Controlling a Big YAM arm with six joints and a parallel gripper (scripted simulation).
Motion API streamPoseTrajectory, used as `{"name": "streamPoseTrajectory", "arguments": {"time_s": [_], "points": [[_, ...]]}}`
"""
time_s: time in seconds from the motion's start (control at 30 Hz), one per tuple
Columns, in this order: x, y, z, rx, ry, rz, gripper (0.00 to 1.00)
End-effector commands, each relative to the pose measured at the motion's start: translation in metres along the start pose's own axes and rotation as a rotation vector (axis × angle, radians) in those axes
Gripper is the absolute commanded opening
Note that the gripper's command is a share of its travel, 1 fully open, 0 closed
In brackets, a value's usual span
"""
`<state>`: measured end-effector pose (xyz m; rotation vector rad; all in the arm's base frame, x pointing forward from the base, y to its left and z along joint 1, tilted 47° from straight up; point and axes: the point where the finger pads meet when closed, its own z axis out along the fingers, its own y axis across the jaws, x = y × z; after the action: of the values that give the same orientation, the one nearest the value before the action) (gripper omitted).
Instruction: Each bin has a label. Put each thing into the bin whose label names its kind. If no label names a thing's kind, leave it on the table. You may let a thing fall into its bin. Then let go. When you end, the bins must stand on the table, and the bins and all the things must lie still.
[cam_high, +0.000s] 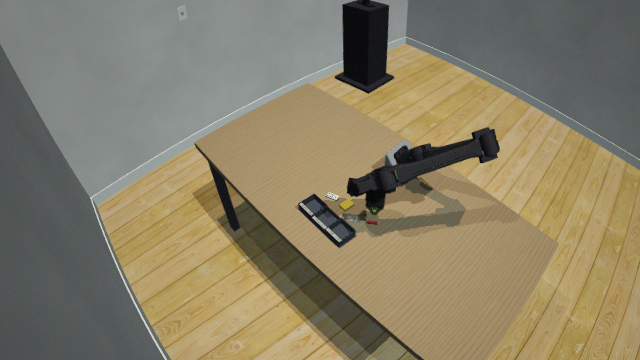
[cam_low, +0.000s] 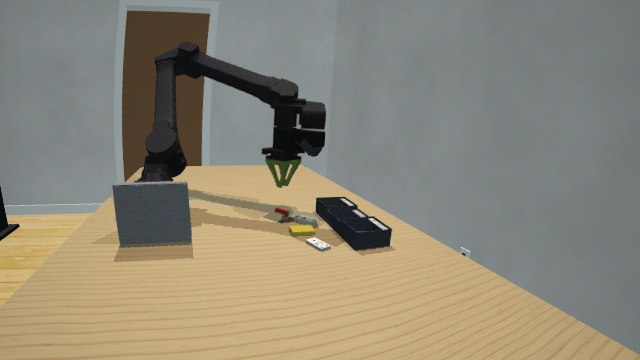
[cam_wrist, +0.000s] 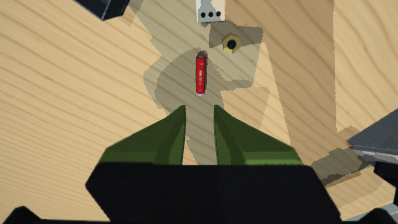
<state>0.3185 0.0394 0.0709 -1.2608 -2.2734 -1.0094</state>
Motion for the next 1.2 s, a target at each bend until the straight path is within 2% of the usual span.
{"name": "streamPoseTrajectory", "arguments": {"time_s": [0.0, 0.7, 0.73, 0.97, 1.03, 1.17], "points": [[-0.013, 0.004, -0.007, -0.016, -0.023, 0.006, 0.23], [-0.008, -0.005, -0.003, -0.005, -0.007, 0.014, 0.23], [-0.003, -0.002, 0.008, 0.007, 0.0, 0.007, 0.23], [0.0, -0.003, 0.036, 0.005, 0.004, 0.007, 0.23], [0.0, -0.003, 0.036, 0.005, 0.004, 0.007, 0.23], [0.0, -0.002, 0.052, 0.005, 0.004, 0.008, 0.23]]}}
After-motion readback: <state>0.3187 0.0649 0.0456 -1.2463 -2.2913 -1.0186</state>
